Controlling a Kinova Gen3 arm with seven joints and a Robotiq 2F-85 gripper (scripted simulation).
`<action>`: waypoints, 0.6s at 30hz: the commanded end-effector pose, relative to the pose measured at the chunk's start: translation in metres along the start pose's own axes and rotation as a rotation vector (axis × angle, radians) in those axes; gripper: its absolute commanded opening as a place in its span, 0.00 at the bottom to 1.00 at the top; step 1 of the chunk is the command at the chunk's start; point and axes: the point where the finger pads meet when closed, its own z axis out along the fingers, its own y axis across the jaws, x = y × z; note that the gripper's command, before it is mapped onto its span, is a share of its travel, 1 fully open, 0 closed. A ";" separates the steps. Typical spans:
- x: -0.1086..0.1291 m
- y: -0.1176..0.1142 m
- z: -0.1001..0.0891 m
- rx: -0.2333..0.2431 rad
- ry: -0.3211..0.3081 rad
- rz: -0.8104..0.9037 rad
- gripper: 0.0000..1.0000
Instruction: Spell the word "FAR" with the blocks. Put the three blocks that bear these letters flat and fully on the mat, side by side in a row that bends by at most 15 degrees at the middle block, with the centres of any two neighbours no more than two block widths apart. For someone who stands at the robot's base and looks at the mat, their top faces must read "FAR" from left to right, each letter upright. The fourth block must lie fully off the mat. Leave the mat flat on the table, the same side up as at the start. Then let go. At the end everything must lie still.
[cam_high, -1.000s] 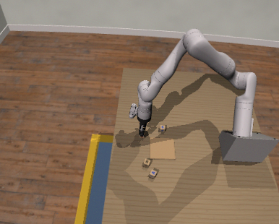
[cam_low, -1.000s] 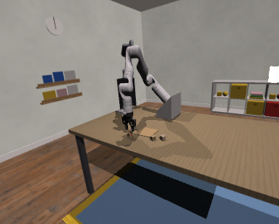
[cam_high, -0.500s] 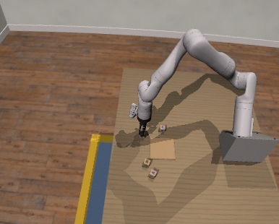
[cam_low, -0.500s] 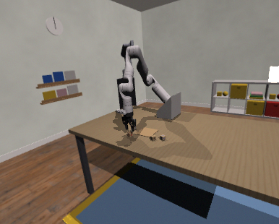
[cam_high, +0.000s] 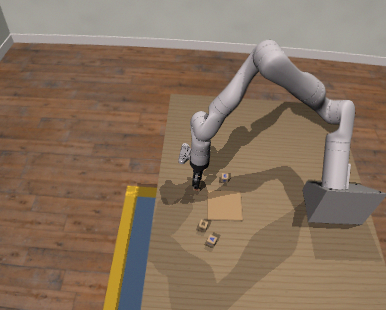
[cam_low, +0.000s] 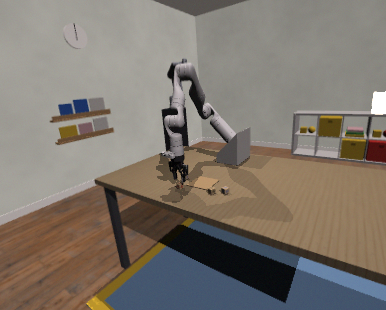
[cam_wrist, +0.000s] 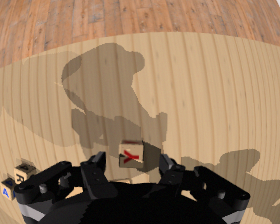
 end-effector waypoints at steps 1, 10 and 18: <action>-0.001 -0.004 0.000 0.006 0.002 0.003 0.67; -0.001 -0.005 0.000 0.006 0.002 0.003 0.67; 0.000 -0.006 -0.001 0.006 0.001 0.003 0.67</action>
